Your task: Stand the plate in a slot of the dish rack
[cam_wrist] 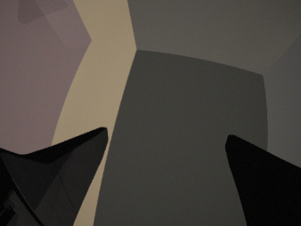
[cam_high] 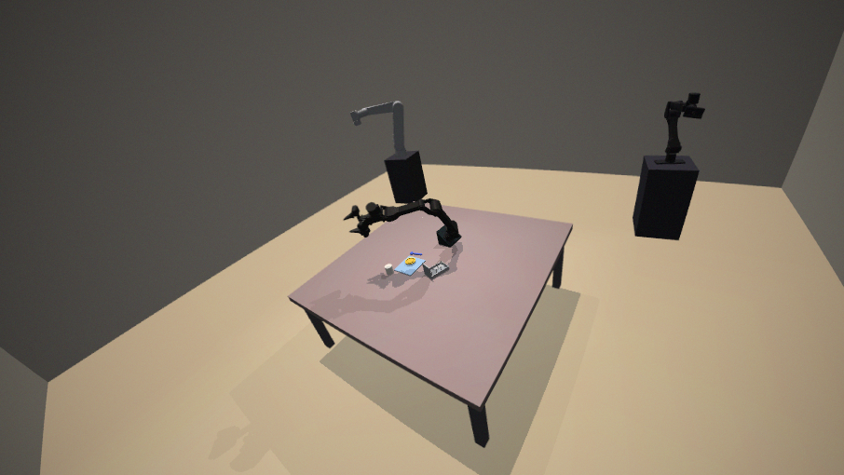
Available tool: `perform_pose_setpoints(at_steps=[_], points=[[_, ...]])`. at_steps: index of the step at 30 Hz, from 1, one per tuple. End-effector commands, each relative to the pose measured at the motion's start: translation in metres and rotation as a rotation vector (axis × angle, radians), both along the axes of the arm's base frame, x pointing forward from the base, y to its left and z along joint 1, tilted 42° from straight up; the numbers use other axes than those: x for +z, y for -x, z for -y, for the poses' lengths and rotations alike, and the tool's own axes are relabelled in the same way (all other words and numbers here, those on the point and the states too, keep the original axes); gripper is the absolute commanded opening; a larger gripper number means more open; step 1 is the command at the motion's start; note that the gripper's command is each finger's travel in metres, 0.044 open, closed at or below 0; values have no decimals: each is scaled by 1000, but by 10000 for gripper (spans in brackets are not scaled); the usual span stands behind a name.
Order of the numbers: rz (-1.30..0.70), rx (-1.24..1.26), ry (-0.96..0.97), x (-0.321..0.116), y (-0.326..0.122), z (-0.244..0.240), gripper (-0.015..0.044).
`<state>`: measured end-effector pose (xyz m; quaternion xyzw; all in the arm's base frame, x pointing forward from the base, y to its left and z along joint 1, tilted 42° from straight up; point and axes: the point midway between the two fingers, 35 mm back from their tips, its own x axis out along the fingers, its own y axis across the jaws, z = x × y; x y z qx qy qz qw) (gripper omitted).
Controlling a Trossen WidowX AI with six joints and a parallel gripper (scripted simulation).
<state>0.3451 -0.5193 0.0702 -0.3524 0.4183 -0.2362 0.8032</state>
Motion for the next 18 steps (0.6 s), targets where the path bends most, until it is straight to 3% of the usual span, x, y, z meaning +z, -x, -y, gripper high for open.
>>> perform_pose_setpoints(at_steps=[1, 18], points=[[-16, 28, -103, -12, -1, -20, 400], [-155, 90, -656, -83, 23, -134, 400]])
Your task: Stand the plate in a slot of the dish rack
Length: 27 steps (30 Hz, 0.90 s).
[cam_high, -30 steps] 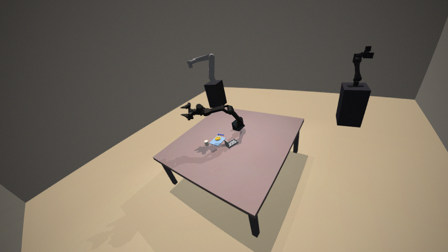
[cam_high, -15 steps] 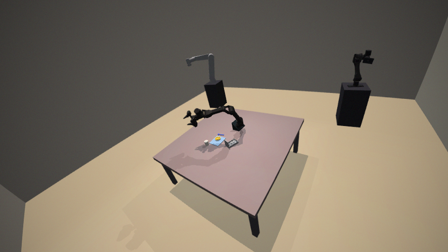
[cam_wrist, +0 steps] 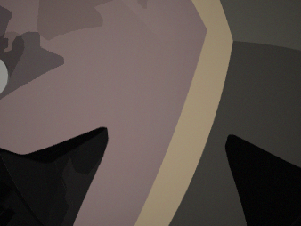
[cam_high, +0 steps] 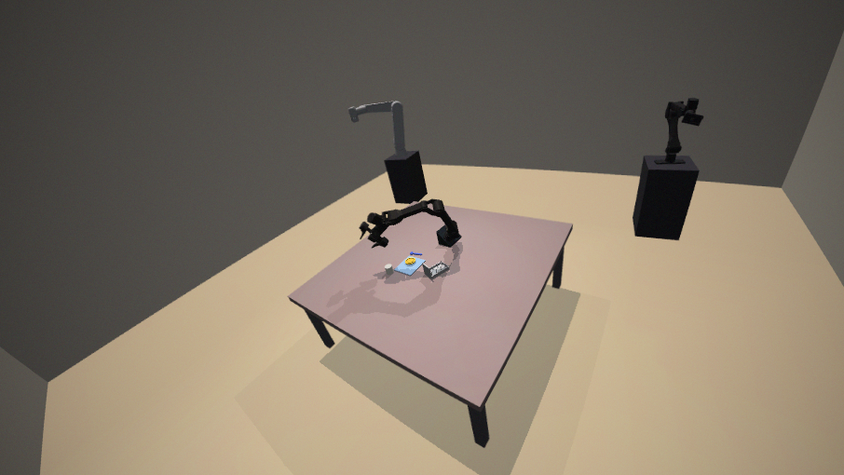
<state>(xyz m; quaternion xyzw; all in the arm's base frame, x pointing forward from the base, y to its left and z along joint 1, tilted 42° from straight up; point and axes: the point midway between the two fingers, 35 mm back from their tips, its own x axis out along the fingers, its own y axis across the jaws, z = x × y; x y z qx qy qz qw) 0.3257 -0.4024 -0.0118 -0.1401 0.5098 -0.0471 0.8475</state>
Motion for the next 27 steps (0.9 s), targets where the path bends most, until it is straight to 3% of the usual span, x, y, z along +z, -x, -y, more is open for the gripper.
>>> perform_pose_setpoints(at_steps=[1, 13, 27], points=[[-21, 4, -107, -4, 6, -25, 400], [-144, -12, -499, -17, 36, -116, 400], [-317, -93, -946, 1, 71, -210, 400]])
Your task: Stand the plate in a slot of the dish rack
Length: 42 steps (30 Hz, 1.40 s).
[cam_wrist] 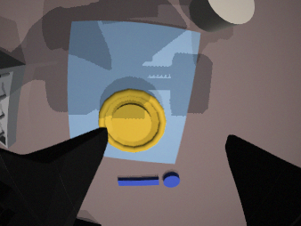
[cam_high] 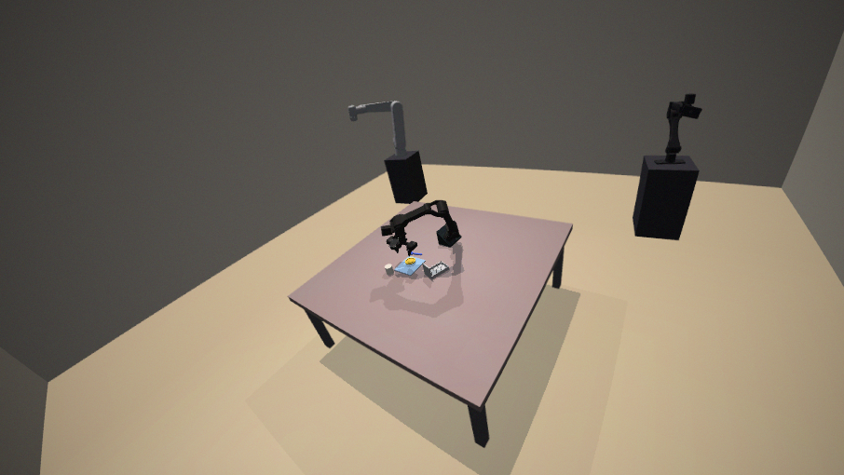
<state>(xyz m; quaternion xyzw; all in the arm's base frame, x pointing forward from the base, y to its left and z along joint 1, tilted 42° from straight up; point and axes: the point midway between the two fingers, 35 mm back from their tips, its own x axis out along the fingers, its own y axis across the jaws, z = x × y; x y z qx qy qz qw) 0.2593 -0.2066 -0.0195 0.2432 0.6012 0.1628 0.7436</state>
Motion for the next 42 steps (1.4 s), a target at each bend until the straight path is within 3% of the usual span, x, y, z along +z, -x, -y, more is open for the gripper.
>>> perform_pose_setpoints(at_steps=[1, 42], points=[[-41, -24, -96, 11, 6, -19, 400], [-50, -28, -118, -32, -2, -59, 400]])
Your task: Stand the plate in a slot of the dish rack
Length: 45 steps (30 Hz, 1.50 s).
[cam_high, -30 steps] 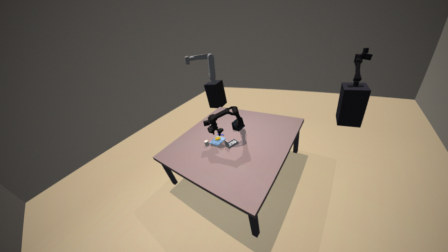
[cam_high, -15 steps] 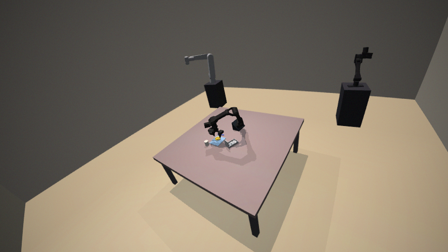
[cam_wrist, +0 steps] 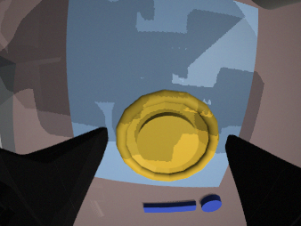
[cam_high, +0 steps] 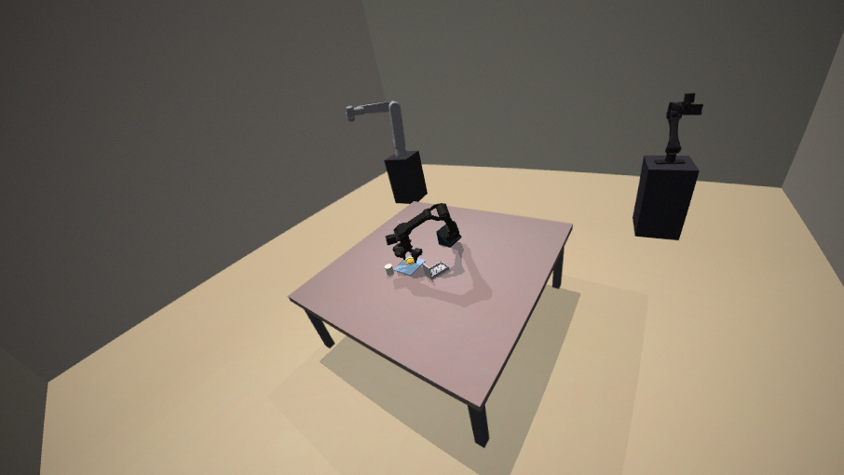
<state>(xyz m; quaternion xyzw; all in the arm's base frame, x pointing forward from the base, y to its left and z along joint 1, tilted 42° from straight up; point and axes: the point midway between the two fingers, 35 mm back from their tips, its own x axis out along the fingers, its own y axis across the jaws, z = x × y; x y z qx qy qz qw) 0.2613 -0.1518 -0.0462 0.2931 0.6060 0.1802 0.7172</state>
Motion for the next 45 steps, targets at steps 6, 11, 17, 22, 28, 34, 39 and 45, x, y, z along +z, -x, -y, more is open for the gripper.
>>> perform_pose_setpoints(at_steps=[6, 11, 17, 22, 28, 34, 39, 45], points=[[-4, -5, -12, -7, 0, -6, 367], [-4, -5, -12, -7, 0, -6, 367], [-4, -5, -12, -7, 0, -6, 327], [-4, -5, -12, -7, 0, -6, 293], [-5, -5, -9, 5, 1, 6, 136], [-6, -6, -7, 25, 5, 26, 0], [-7, -5, -6, 43, 9, 41, 0], [-7, -5, -7, 63, 14, 58, 0]])
